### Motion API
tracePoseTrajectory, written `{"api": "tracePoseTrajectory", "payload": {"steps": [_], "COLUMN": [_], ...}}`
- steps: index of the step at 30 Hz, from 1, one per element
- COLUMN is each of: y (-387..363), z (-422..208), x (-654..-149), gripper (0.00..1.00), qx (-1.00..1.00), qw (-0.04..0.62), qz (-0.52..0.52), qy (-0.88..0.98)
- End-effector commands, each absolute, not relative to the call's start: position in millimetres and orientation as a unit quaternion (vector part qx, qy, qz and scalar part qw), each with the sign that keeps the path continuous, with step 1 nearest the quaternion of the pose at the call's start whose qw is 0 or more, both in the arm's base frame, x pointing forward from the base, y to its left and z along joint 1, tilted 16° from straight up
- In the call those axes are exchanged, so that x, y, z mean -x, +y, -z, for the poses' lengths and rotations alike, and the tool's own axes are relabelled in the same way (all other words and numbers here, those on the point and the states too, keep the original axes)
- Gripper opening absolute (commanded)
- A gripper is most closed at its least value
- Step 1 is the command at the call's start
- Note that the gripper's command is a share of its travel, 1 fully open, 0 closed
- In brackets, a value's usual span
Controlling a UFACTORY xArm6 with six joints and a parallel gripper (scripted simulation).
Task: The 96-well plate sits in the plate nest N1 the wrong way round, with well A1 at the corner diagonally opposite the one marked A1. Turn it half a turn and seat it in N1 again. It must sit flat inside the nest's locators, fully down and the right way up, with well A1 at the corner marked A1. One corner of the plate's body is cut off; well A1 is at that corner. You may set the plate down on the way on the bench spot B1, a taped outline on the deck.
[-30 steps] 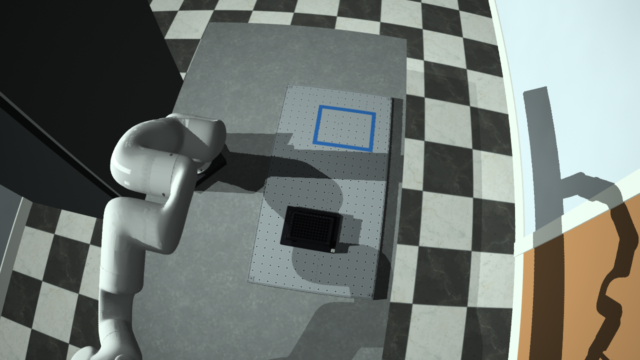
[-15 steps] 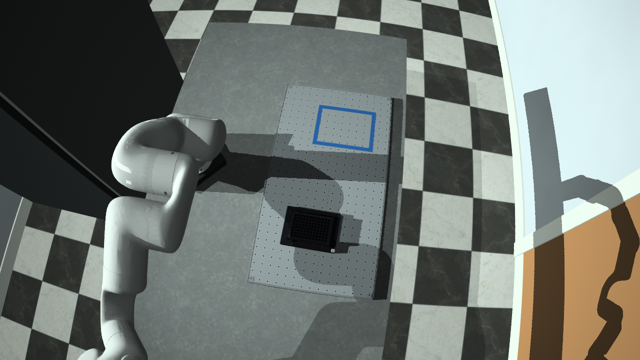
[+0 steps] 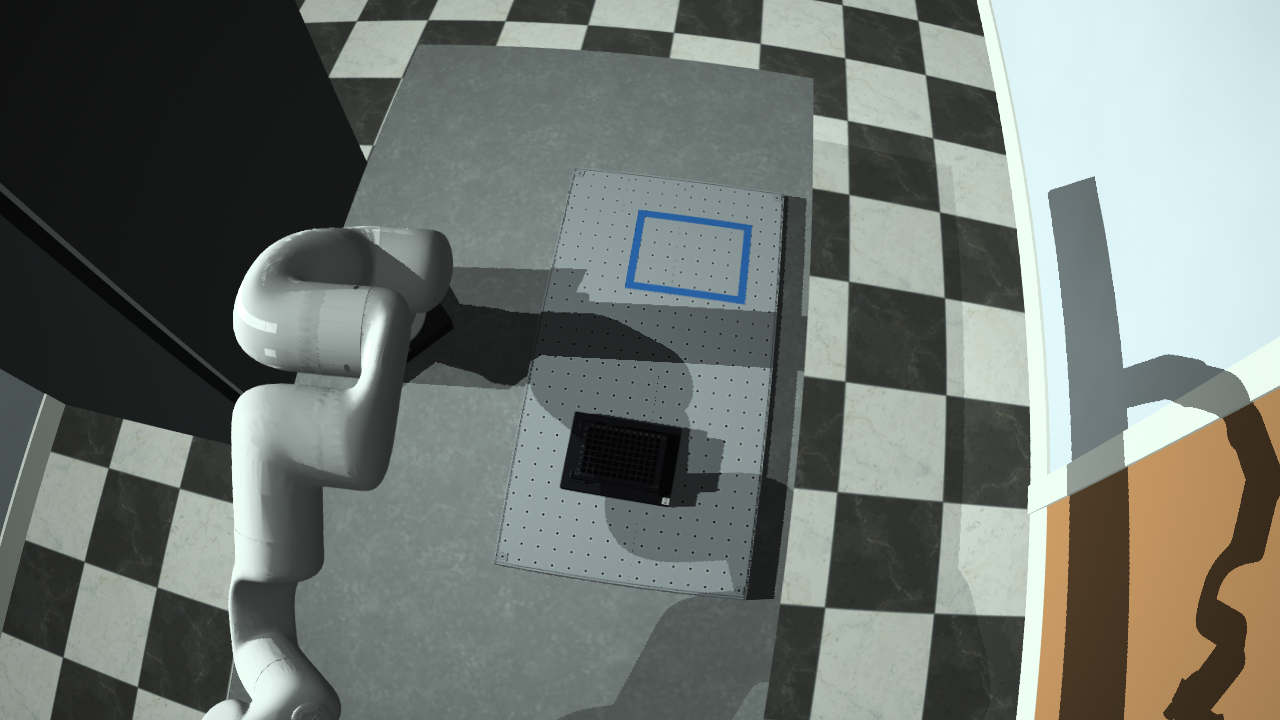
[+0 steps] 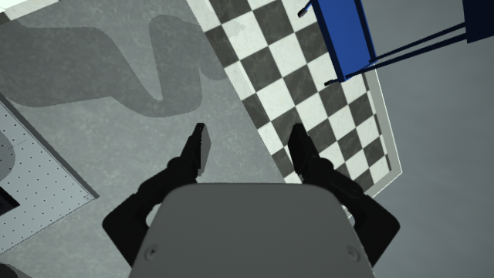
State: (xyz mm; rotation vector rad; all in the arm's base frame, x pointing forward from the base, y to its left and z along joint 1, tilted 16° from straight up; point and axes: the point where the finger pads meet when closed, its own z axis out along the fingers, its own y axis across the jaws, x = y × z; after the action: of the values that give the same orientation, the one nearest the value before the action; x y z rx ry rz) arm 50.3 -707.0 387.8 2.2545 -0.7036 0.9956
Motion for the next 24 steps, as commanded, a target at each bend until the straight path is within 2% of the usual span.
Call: {"api": "tracePoseTrajectory", "payload": {"steps": [1, 24], "y": [-698.9, -656.9], "z": [-384.0, -353.2], "x": [-69.0, -145.8], "gripper": [1.0, 1.0], "qx": [-0.865, -0.913], "qw": [0.289, 0.285], "qz": [-0.352, -0.288], "qy": [-0.212, -0.047]}}
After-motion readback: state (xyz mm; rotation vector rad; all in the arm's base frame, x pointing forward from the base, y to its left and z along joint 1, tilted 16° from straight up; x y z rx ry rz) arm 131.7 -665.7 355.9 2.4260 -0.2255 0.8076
